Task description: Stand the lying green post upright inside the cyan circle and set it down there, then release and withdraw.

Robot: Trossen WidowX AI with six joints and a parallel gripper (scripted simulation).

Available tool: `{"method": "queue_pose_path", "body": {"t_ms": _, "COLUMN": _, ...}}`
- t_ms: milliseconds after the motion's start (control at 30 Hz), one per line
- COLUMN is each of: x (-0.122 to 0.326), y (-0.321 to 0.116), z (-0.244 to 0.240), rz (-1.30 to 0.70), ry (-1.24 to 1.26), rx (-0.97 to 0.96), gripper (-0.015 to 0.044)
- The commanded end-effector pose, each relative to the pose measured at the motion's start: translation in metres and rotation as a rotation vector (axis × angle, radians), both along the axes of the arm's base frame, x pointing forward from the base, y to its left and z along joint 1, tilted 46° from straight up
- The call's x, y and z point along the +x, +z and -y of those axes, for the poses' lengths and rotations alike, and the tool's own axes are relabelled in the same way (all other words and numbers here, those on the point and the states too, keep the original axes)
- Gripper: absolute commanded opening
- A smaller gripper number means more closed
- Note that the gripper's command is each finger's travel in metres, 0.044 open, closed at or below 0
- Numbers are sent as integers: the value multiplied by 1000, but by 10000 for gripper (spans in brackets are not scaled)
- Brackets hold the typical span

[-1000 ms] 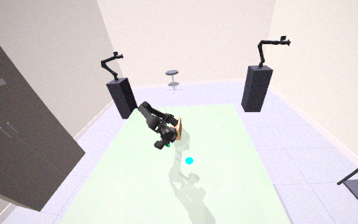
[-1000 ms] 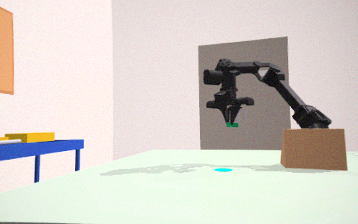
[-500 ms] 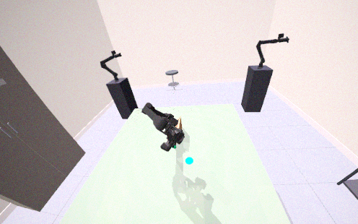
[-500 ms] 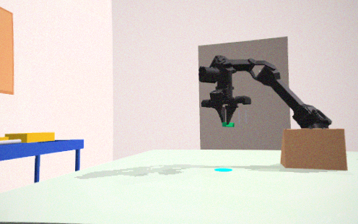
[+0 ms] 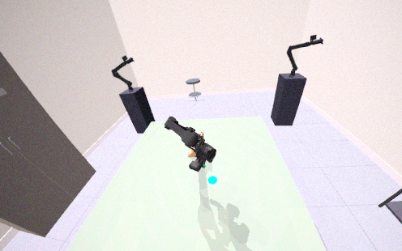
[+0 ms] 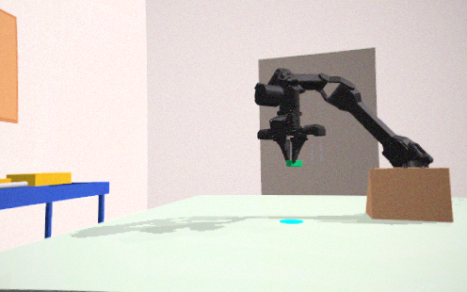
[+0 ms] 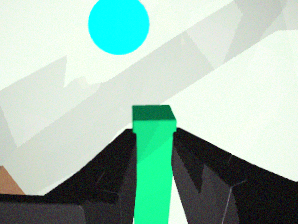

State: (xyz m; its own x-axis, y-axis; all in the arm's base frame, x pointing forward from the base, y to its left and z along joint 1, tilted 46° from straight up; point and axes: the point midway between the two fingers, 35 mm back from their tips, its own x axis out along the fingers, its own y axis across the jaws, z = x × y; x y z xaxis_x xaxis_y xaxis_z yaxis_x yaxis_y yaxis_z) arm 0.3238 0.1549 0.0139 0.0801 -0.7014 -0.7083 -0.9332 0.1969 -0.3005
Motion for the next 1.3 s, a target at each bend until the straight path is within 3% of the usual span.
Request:
{"method": "queue_pose_path", "body": {"t_ms": 0, "x": 0, "y": -11, "z": -9, "rz": -4, "ry": 3, "rx": 0, "gripper": 23}}
{"method": "queue_pose_path", "body": {"t_ms": 367, "x": -2, "y": -39, "z": -29, "rz": -17, "ry": 18, "rx": -9, "gripper": 23}}
{"method": "queue_pose_path", "body": {"t_ms": 1267, "x": -4, "y": -55, "z": -21, "rz": -56, "ry": -35, "rx": 161, "gripper": 23}}
